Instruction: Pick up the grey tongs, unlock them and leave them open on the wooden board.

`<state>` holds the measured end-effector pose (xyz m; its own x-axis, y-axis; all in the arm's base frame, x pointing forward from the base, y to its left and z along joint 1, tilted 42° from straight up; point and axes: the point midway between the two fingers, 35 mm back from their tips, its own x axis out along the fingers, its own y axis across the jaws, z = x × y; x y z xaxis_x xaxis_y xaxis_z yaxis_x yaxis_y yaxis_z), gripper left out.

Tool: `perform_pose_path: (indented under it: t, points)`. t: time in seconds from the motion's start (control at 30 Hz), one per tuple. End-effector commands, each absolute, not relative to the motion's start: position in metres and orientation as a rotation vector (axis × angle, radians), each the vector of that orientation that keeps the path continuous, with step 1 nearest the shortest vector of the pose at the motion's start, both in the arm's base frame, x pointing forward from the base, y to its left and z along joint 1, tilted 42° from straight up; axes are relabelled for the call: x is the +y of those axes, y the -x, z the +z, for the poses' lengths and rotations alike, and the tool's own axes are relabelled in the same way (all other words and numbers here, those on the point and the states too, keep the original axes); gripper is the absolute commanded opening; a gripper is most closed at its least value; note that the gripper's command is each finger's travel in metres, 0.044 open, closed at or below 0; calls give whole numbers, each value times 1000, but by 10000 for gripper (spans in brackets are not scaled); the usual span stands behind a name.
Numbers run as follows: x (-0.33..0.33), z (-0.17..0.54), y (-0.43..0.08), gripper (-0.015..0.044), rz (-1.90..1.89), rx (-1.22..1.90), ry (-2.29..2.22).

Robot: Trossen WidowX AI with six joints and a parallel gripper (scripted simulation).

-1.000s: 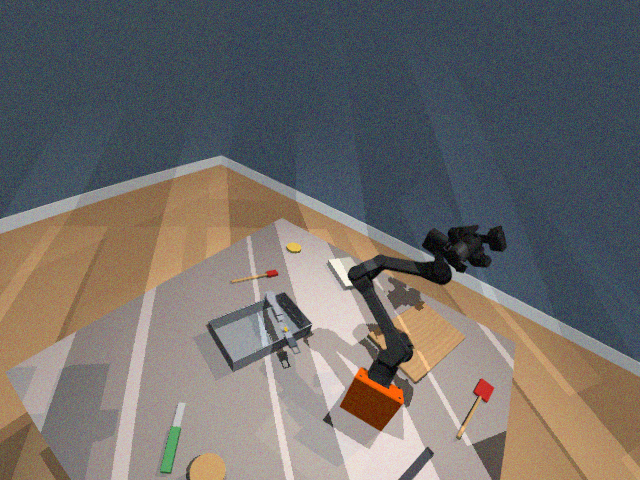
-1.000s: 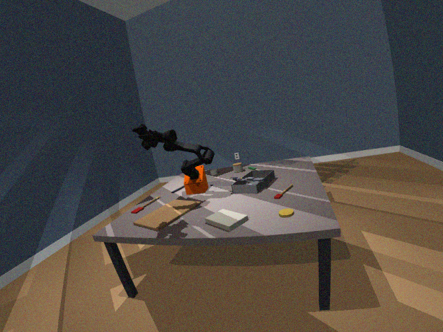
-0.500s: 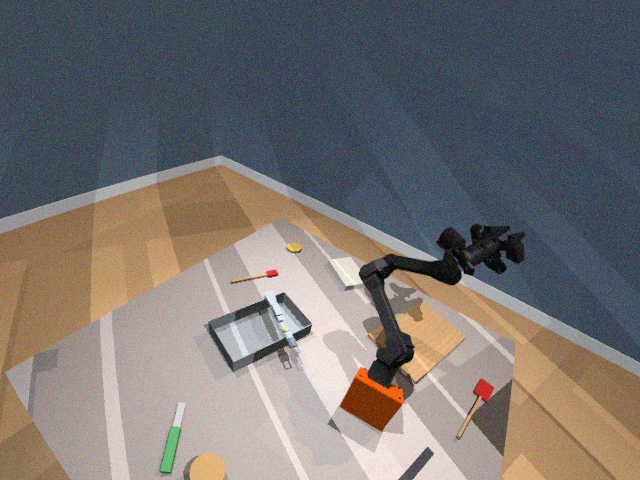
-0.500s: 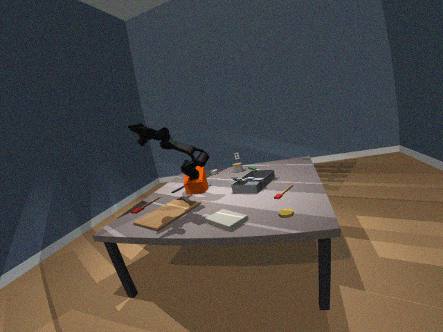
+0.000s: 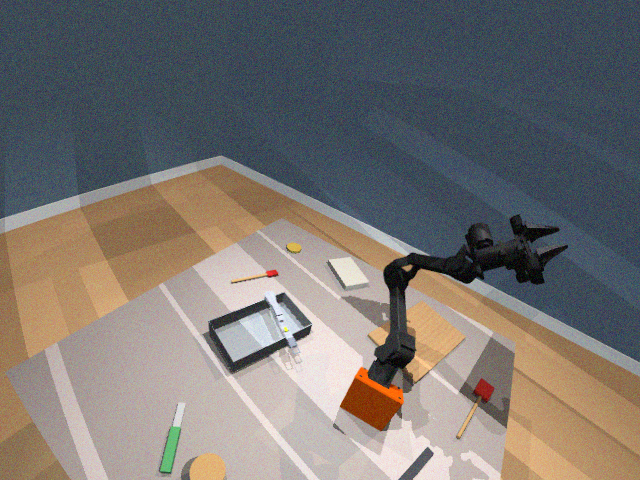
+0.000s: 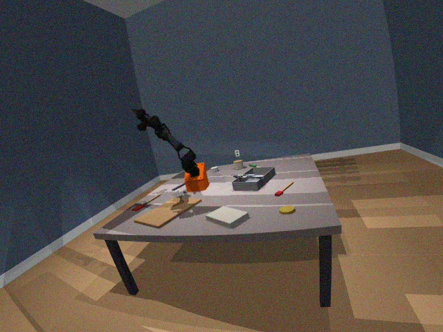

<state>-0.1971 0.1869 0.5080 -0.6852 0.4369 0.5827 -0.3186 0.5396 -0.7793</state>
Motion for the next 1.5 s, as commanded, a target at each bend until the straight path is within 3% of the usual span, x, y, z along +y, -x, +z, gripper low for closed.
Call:
perform_pose_path:
  t: [0.0,0.53,0.87,1.47]
  points:
    - [223,495,189,260,1291,-1885,222]
    - [345,431,113,260,1510,-1314,592]
    - [408,354,14,260,1523,-690,762]
    - [417,290,-92,260,1369,-260,847]
